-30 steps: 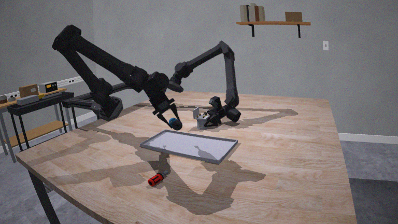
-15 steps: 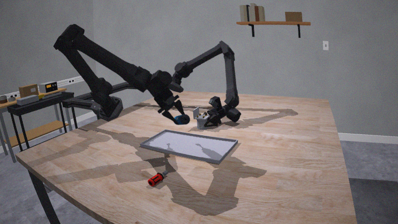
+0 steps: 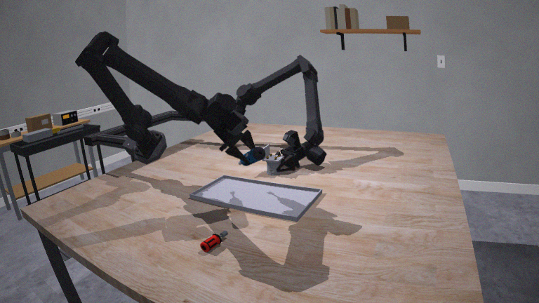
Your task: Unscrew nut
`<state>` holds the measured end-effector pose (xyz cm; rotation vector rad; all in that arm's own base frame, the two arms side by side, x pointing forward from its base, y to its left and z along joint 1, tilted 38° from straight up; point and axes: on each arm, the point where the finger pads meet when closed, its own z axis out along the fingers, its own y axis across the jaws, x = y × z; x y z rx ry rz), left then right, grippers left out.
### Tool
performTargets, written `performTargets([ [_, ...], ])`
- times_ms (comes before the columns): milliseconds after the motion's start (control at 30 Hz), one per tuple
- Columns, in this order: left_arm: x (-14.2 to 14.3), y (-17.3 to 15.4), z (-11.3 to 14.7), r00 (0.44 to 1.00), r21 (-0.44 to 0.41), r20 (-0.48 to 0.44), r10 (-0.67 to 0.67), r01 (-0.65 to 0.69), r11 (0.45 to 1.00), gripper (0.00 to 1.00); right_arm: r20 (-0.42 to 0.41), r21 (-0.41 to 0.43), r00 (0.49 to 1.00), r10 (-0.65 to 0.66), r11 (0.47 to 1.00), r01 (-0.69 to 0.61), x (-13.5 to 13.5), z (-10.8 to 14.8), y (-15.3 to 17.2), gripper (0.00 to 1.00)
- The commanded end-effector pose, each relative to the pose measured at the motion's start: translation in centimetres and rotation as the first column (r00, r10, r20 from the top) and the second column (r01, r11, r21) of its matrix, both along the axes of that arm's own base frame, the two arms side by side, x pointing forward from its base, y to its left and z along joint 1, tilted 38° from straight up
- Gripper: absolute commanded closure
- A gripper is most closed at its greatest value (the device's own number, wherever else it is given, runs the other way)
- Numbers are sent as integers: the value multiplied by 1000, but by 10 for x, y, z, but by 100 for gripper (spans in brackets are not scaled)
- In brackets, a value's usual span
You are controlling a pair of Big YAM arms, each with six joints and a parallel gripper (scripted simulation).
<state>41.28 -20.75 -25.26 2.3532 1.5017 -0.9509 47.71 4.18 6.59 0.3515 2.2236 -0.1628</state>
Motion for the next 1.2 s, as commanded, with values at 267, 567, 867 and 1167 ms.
performTargets([
  [267,-5,-16,2,999,-3,8,-34,34,999,41,40,-44,990,133,990,-131,6,-2,37,58],
  [567,-5,-16,2,999,-3,8,-34,34,999,41,64,-92,968,244,967,-238,6,-10,67,58],
  [867,-5,-16,2,999,-3,8,-34,34,999,41,68,-116,954,292,952,-283,3,-15,80,58],
  [1167,-5,-16,2,999,-3,8,-34,34,999,41,96,-169,913,396,910,-377,2,-19,111,58],
])
